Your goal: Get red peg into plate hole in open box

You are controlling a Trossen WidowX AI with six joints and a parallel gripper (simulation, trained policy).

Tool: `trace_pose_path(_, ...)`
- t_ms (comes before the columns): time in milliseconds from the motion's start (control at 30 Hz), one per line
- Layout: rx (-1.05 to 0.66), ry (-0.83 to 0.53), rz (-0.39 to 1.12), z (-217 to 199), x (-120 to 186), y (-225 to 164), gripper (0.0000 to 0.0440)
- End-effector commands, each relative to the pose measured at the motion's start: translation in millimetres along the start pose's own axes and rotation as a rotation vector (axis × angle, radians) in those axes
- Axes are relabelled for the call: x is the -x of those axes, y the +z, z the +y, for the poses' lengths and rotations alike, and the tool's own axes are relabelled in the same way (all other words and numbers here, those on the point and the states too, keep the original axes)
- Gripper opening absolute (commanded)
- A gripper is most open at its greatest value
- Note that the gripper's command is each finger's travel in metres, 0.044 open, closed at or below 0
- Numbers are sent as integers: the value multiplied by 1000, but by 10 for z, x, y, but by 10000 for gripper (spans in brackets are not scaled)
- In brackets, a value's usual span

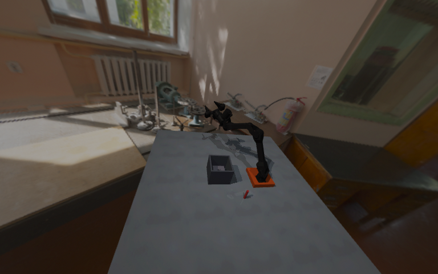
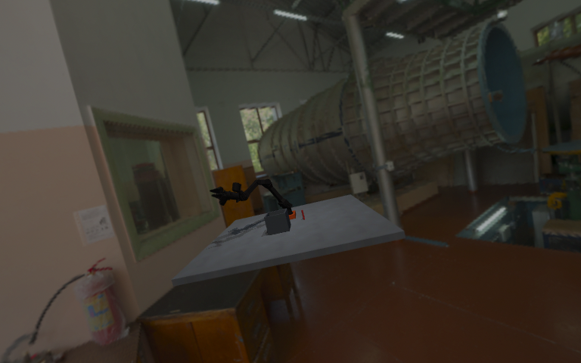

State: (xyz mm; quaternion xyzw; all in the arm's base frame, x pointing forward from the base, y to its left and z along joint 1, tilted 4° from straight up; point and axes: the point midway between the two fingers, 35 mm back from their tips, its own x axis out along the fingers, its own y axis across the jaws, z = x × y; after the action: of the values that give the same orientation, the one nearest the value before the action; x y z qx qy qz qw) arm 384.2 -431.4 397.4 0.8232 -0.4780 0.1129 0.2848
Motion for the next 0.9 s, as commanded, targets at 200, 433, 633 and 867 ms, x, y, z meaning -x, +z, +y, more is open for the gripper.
trace_pose_path(200,-91,-214,37,-700,208,-930,440)
trace_pose_path(433,-120,-380,44,-1130,539,-1481,440)
trace_pose_path(633,-125,-524,46,-1427,903,-1858,440)
trace_pose_path(867,-112,-692,31,-1694,1387,-2145,440)
